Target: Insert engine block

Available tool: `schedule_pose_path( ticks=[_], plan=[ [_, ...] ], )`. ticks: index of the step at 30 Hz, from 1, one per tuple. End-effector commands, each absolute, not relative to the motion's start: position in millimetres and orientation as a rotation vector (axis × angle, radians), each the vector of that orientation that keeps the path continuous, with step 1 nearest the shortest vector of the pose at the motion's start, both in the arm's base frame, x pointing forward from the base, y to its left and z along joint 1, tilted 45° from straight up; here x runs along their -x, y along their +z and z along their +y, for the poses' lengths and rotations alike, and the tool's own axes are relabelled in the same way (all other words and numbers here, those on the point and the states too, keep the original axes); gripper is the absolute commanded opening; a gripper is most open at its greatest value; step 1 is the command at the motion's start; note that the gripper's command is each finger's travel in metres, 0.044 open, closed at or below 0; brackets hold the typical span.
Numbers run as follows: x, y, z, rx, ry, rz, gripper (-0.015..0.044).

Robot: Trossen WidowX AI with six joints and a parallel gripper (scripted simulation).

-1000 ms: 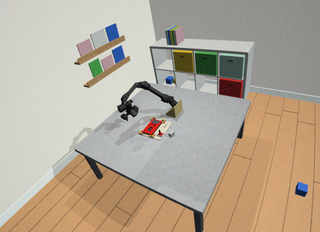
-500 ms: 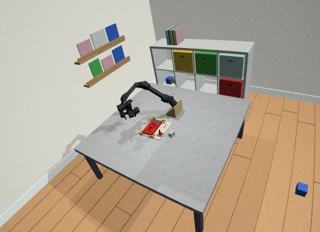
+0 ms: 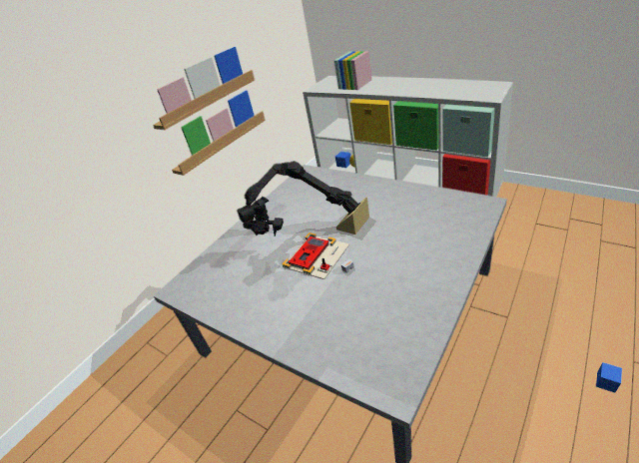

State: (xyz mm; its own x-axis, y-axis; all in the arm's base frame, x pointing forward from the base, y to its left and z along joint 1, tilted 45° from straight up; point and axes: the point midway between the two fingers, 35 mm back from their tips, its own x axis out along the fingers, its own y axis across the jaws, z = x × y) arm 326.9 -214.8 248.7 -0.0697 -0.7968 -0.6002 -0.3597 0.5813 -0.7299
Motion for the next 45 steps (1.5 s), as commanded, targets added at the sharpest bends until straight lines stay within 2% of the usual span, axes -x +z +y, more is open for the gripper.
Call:
schedule_pose_path(
  ticks=[1, 45],
  plan=[
    [-327.2, 250.0, -214.2, 0.886, -0.556, 1.619, 0.044],
    [-326.3, 256.9, -211.7, -0.347, -1.398, 0.808, 0.044]
  ],
)
